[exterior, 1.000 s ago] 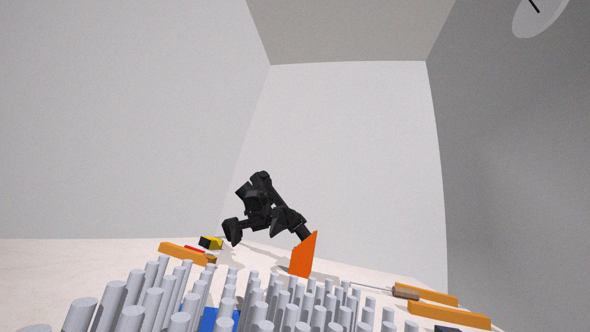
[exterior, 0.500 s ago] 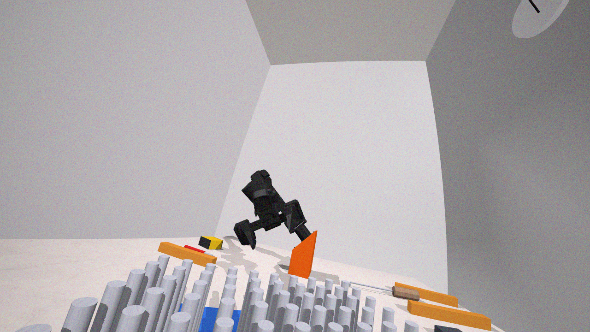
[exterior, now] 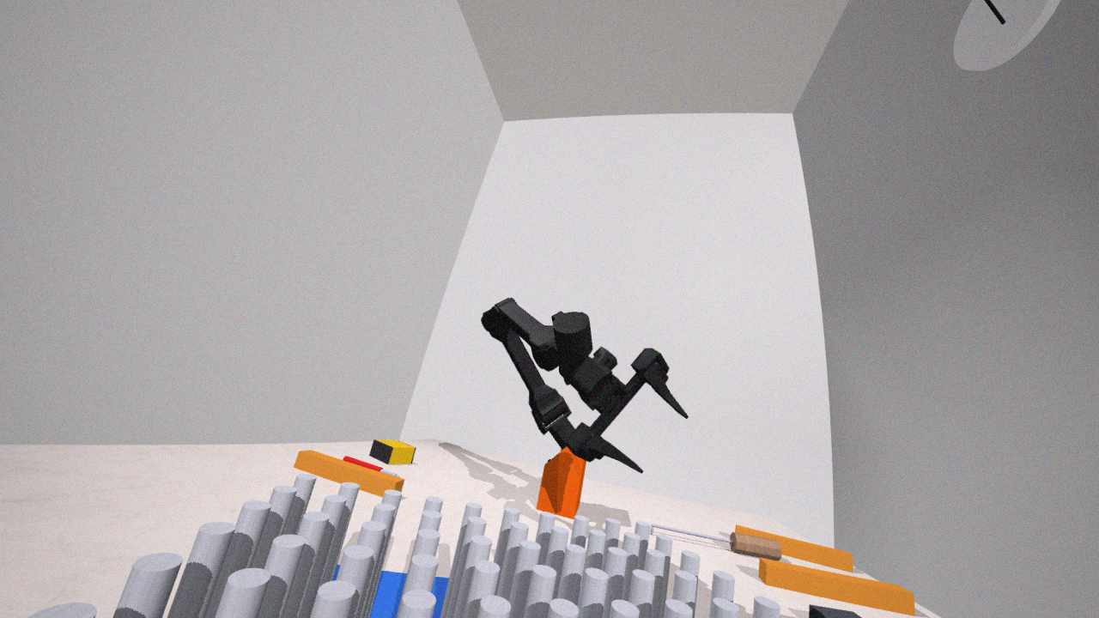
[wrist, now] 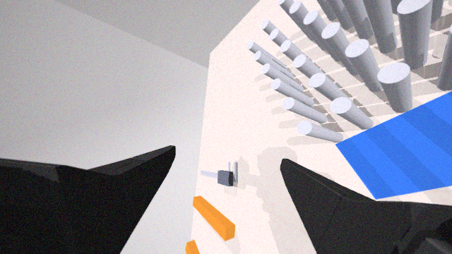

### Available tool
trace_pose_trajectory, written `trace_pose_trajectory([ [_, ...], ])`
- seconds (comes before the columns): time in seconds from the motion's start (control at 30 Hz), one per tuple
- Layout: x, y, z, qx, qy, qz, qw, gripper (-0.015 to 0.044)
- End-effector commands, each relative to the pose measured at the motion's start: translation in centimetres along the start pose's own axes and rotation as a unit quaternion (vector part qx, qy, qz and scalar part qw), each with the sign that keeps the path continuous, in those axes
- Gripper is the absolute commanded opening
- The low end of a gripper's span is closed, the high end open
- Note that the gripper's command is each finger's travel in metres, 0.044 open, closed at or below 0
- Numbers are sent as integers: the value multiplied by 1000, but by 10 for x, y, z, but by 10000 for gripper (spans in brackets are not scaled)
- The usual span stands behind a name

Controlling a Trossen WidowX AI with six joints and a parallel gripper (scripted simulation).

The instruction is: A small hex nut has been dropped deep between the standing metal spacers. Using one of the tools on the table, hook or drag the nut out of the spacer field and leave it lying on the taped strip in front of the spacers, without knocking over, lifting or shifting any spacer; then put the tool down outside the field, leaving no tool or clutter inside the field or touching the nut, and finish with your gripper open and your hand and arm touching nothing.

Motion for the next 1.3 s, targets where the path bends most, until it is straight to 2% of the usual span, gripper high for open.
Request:
trace_pose_trajectory([
  [0.0, 28, 44, -38, 82, 82, -27, 993, 440],
  [0.33, 65, 106, -123, 230, 169, -138, 948, 440],
  [0.63, 86, 136, -206, 342, 160, -269, 886, 440],
  [0.93, 98, 141, -294, 432, 65, -386, 812, 440],
  [1.27, 104, 118, -385, 510, -121, -449, 724, 440],
])
Point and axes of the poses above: the point midway between the two fingers, 35 mm back from their tips, its own x axis out along the fingers, its own y axis across the jaws, z = x × y, the point moved 10 cm from there along -x, back along the fingers, and after that the axes turned 2 degrees about -x, right-handed, at the moved point
